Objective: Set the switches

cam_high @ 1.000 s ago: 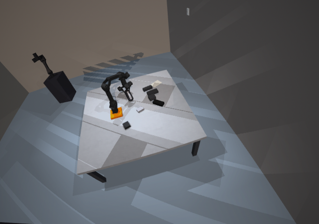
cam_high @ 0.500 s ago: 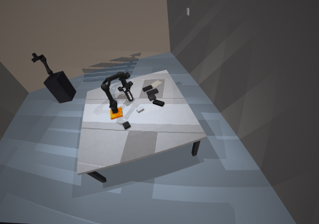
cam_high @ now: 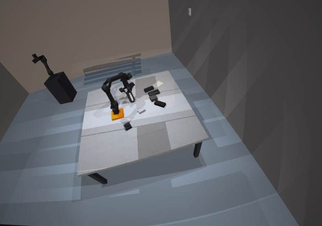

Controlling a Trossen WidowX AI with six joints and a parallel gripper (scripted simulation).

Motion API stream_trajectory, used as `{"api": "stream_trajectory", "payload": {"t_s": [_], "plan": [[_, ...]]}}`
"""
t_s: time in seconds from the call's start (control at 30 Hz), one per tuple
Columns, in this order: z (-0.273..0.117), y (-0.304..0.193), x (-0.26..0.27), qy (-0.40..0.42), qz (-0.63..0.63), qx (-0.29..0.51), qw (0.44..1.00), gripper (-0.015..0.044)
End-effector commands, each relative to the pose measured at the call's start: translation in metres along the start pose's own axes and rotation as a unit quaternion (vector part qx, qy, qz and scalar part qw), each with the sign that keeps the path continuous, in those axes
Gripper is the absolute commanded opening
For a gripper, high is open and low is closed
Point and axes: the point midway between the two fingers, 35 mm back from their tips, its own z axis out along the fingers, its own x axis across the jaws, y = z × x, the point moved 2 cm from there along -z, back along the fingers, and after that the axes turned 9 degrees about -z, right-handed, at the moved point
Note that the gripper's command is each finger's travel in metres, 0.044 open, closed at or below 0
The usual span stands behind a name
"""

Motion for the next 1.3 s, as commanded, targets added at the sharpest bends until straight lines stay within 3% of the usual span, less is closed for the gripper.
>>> {"api": "stream_trajectory", "payload": {"t_s": [0.0, 1.27], "plan": [[0.001, 0.005, -0.001, -0.002, -0.001, -0.005, 1.0, 0.0338], [-0.002, 0.038, -0.006, -0.002, -0.001, -0.006, 1.0, 0.0338]]}}
